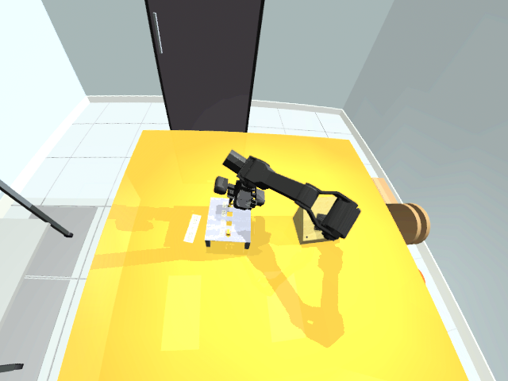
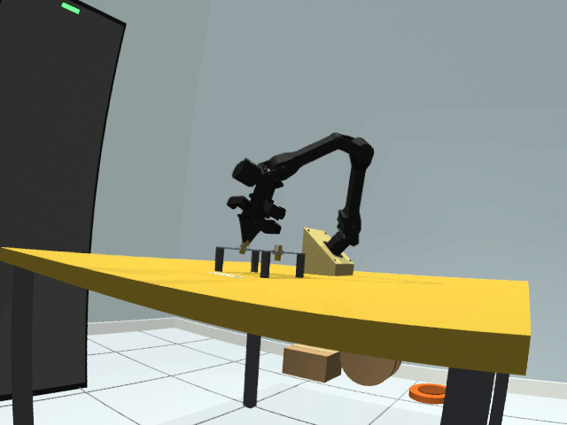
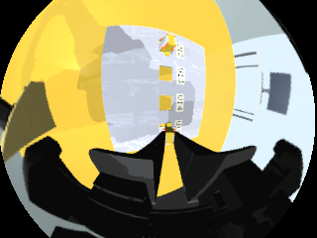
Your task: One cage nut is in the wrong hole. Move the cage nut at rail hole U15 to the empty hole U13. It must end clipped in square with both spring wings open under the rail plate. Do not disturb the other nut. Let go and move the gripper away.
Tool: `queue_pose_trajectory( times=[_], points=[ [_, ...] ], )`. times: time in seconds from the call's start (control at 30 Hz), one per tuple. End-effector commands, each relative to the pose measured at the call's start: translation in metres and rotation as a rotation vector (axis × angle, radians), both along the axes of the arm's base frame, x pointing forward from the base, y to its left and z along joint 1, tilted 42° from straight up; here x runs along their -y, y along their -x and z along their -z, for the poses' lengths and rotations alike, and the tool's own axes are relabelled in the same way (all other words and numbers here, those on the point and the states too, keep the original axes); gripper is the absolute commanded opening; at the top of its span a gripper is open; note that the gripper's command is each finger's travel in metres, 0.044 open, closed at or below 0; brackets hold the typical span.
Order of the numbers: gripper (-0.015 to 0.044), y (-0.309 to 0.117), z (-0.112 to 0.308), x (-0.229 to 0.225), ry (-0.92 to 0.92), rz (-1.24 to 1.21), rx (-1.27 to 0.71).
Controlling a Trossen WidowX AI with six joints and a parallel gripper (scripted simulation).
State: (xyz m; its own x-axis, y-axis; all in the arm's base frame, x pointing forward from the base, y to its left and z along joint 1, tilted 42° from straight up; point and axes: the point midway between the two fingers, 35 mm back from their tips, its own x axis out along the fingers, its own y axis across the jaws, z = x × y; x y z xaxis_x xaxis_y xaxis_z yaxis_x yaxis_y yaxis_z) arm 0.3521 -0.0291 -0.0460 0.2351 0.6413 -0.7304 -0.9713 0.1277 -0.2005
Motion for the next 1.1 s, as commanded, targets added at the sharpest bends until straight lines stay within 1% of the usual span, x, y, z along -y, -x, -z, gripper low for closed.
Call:
queue_pose_trajectory(
  times=[0.0, 1.07],
  points=[
    [0.0031, -0.0006, 0.0001, 0.0006, 0.004, -0.005, 0.000],
    [0.0031, -0.0018, -0.0011, 0.0015, 0.005, -0.023, -0.020]
  ],
)
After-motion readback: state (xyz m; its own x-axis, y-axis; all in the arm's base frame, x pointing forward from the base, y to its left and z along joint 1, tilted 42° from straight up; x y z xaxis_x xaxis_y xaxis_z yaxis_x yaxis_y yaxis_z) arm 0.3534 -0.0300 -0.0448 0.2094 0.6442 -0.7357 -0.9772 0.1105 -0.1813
